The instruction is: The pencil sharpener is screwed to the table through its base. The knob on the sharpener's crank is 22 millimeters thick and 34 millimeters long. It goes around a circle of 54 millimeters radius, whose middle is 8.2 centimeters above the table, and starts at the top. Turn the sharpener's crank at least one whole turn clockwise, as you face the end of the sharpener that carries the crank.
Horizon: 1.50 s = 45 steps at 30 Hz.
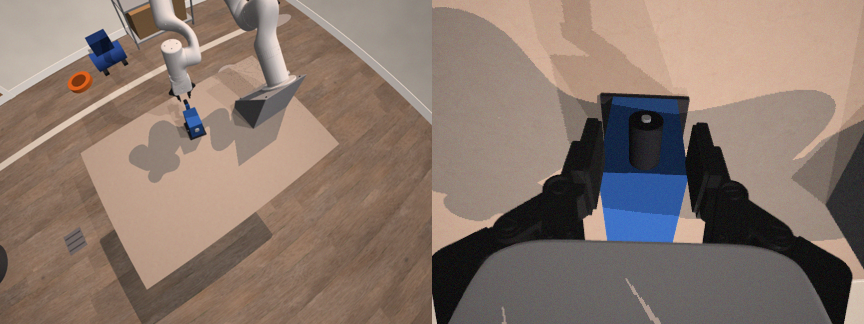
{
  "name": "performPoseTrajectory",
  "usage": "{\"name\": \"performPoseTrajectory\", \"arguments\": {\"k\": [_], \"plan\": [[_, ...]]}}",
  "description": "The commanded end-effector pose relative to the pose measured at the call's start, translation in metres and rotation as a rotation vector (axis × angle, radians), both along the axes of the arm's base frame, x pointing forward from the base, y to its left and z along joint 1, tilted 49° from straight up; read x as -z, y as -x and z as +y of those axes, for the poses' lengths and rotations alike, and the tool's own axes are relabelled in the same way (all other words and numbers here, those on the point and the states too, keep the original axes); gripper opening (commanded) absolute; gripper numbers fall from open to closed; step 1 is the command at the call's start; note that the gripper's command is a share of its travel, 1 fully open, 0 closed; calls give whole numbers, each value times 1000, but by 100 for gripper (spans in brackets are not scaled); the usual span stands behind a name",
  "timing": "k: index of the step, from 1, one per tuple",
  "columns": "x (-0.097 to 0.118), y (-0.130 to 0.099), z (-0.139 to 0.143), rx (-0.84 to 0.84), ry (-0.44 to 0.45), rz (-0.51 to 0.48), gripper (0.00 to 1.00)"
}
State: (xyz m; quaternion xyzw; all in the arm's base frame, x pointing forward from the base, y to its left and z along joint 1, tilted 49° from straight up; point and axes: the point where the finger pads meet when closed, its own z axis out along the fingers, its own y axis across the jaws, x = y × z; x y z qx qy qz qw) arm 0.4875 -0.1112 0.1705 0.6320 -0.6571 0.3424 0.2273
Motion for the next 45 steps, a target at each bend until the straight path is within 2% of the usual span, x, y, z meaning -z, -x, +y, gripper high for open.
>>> {"name": "performPoseTrajectory", "arguments": {"k": [1, 29, 45], "plan": [[0, -1, 0, -1, 0, -1, 54], [0, -1, 0, -1, 0, -1, 54], [8, -2, -9, -1, 0, -1, 54]]}}
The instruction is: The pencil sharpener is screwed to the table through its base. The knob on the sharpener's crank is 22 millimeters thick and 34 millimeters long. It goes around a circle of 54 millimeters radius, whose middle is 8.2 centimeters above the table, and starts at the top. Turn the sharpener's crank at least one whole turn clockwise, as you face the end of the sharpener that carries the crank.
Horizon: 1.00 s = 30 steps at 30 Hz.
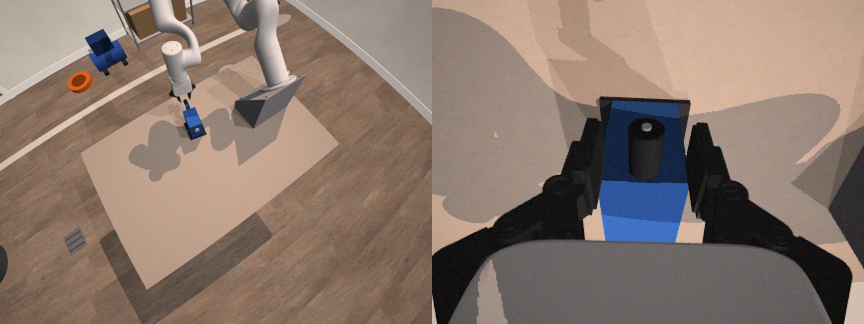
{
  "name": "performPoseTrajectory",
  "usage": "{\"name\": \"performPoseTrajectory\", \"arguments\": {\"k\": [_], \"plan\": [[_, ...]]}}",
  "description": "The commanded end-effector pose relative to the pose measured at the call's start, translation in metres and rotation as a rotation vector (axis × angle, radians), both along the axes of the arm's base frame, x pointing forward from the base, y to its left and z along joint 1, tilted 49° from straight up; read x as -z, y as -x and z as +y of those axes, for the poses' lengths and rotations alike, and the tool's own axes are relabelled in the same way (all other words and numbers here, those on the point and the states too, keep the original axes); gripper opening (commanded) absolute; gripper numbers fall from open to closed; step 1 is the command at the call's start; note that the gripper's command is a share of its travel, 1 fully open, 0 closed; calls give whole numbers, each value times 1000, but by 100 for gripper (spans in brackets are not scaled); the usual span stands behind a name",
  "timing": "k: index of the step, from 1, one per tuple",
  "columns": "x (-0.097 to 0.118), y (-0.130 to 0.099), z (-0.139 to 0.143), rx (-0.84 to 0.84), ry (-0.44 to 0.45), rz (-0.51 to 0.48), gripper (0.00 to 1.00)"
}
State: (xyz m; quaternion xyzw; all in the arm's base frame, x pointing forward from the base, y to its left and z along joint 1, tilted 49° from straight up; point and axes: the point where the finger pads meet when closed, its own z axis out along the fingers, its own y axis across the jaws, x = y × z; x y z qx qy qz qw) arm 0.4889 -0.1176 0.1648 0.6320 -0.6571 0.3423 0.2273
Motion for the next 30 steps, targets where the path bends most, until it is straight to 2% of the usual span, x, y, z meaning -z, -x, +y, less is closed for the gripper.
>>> {"name": "performPoseTrajectory", "arguments": {"k": [1, 30], "plan": [[2, -1, -2, -1, 0, -1, 54], [18, -4, -21, -1, 0, -1, 54]]}}
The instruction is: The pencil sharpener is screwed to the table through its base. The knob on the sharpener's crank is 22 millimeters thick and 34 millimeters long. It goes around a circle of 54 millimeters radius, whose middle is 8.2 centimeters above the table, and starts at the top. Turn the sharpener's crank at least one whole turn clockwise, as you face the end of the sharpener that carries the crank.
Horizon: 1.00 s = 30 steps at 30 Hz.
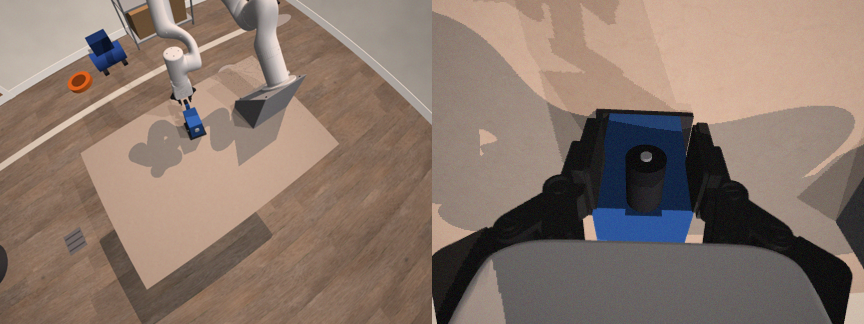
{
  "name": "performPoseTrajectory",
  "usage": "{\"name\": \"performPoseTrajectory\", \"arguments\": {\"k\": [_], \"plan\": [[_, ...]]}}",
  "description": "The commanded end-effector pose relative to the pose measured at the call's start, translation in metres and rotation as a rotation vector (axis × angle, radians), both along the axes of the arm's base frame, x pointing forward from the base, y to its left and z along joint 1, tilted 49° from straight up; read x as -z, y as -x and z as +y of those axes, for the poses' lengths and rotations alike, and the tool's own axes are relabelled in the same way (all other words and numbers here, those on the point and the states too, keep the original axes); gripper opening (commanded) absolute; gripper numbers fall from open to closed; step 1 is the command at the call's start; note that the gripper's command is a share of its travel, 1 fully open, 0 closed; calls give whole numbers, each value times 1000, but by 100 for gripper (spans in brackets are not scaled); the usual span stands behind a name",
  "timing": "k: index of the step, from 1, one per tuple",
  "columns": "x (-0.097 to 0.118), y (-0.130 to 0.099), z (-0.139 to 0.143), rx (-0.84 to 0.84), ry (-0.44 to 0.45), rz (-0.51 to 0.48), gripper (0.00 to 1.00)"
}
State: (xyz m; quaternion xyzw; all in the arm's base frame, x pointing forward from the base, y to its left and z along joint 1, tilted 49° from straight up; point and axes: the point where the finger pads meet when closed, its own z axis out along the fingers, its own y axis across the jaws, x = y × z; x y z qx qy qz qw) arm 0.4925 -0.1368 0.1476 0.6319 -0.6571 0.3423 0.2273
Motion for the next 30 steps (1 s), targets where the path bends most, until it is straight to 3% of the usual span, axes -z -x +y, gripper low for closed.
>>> {"name": "performPoseTrajectory", "arguments": {"k": [1, 22, 23, 30], "plan": [[1, -1, -2, -1, 0, -1, 54], [2, -1, -2, -1, 0, -1, 54], [2, -1, -2, -1, 0, -1, 0], [2, -1, -2, -1, 0, -1, 0]]}}
